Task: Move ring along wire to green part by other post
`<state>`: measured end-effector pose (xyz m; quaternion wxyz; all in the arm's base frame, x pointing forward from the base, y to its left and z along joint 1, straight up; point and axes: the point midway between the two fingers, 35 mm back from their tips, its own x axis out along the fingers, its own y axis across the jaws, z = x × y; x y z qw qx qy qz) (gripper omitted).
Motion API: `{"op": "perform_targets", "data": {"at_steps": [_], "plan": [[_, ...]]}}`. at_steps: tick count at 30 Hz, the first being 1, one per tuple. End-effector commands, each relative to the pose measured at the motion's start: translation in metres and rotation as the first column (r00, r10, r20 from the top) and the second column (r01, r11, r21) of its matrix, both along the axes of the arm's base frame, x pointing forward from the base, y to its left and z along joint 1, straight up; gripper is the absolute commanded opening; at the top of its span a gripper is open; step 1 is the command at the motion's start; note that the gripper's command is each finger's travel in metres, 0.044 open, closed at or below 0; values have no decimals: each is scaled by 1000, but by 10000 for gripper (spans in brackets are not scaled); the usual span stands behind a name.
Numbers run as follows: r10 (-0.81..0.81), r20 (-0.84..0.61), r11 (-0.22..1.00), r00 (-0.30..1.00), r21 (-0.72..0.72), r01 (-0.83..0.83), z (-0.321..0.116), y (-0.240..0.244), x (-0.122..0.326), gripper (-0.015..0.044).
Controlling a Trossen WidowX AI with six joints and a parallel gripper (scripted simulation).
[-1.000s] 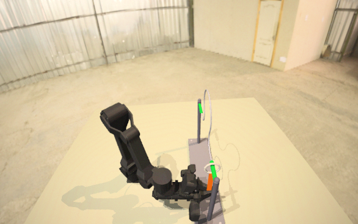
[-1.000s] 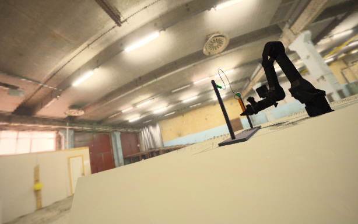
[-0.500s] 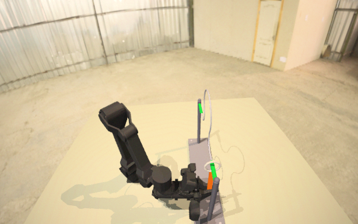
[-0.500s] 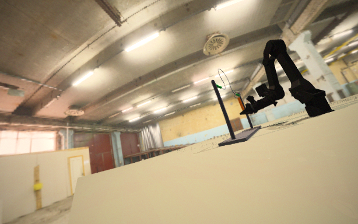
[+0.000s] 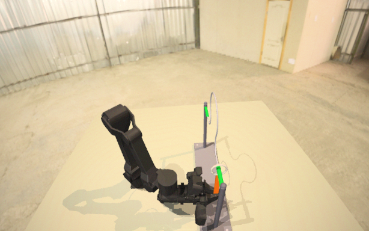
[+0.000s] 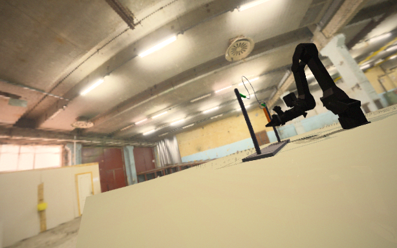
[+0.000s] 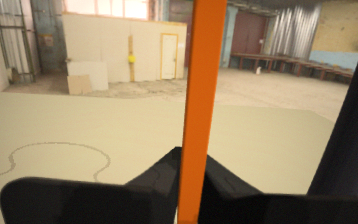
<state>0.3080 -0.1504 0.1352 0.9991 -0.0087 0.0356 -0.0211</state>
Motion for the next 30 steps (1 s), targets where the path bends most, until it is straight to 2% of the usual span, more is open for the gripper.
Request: {"op": "perform_targets", "data": {"at_steps": [1, 30], "plan": [[-1, 2, 1000, 1000, 5, 1, 0, 5, -1, -150], [-2, 7, 997, 1000, 76, 1, 0, 42, 1, -150]]}}
